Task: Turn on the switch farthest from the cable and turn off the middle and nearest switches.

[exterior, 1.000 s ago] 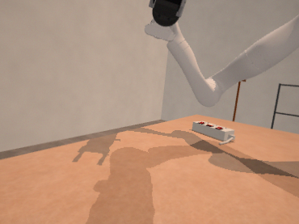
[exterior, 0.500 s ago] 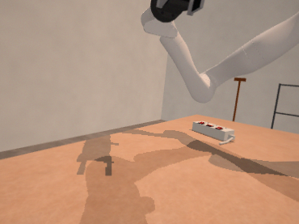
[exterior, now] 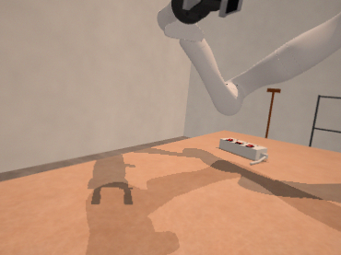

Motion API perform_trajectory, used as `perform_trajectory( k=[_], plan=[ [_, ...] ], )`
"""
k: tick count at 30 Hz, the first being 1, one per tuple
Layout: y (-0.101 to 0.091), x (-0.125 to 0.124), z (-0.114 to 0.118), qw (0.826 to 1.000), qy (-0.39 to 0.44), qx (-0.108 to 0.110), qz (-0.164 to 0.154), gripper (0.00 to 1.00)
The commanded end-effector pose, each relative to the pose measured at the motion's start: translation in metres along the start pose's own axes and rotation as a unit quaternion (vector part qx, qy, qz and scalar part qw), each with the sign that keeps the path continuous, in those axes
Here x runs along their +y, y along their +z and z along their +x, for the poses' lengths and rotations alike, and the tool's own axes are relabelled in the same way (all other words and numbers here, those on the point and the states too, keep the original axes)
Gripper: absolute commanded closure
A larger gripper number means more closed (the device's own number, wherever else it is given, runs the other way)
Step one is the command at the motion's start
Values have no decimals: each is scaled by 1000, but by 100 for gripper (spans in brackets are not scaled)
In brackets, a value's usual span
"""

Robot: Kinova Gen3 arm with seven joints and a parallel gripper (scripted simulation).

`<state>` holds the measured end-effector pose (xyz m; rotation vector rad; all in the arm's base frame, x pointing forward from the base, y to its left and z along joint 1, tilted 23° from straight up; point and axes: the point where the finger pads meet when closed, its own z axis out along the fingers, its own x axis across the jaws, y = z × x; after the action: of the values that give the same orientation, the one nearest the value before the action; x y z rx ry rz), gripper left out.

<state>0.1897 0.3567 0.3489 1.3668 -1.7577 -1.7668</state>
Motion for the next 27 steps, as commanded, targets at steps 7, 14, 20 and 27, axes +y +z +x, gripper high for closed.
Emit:
perform_trajectory(
  k=[7,14,20,27],
  plan=[
    [8,-1,3,1000,8,13,7,0],
    [17,-5,8,999,25,29,16,0],
    [22,-7,11,998,34,38,22,0],
    [27,-10,13,998,44,46,27,0]
  ],
)
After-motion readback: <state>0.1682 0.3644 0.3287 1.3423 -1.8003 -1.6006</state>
